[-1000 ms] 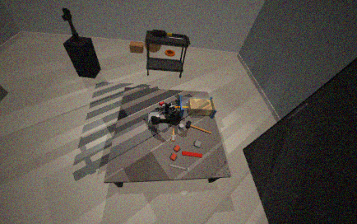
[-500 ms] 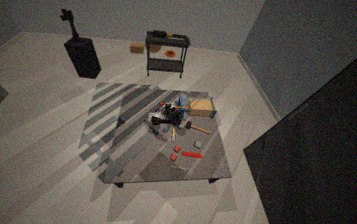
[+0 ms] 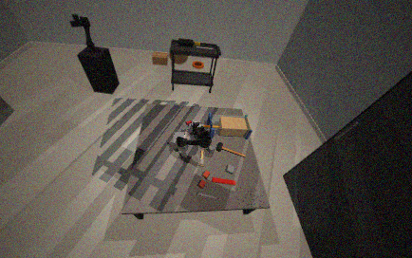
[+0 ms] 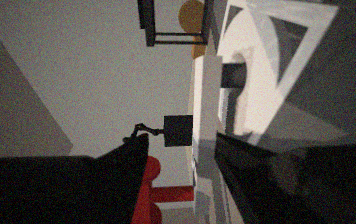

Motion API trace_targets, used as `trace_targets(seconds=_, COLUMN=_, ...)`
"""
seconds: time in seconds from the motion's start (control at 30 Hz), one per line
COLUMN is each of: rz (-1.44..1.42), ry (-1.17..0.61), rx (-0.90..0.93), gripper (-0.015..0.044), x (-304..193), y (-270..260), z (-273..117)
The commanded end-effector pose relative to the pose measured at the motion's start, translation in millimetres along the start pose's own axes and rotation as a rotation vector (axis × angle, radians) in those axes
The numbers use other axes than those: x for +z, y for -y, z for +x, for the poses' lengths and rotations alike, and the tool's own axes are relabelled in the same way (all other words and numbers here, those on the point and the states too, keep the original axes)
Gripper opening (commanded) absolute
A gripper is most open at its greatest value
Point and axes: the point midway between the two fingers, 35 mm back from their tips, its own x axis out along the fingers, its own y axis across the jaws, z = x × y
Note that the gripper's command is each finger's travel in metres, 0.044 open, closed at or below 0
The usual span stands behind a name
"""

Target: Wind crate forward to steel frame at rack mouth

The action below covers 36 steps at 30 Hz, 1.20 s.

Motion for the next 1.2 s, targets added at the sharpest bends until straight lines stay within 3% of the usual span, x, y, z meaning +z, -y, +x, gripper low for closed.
trace_targets(seconds=0.0, rz=-0.002, ry=0.003, rx=-0.007, gripper=0.024, x=1.5, y=3.4, z=0.6)
trace_targets(seconds=0.8, rz=0.0, ry=0.0, rx=-0.001, gripper=0.024, x=0.6, y=0.2, z=-2.2)
trace_targets(seconds=0.93, rz=0.003, ry=0.005, rx=-0.008, gripper=0.024, x=6.3, y=1.7, z=-34.1)
trace_targets(seconds=1.07, rz=0.003, ry=0.001, rx=-0.006, gripper=0.024, x=2.6, y=2.0, z=-97.7)
trace_targets(seconds=1.17, rz=0.002, ry=0.0, rx=-0.003, gripper=0.024, x=-0.2, y=1.5, z=-110.3)
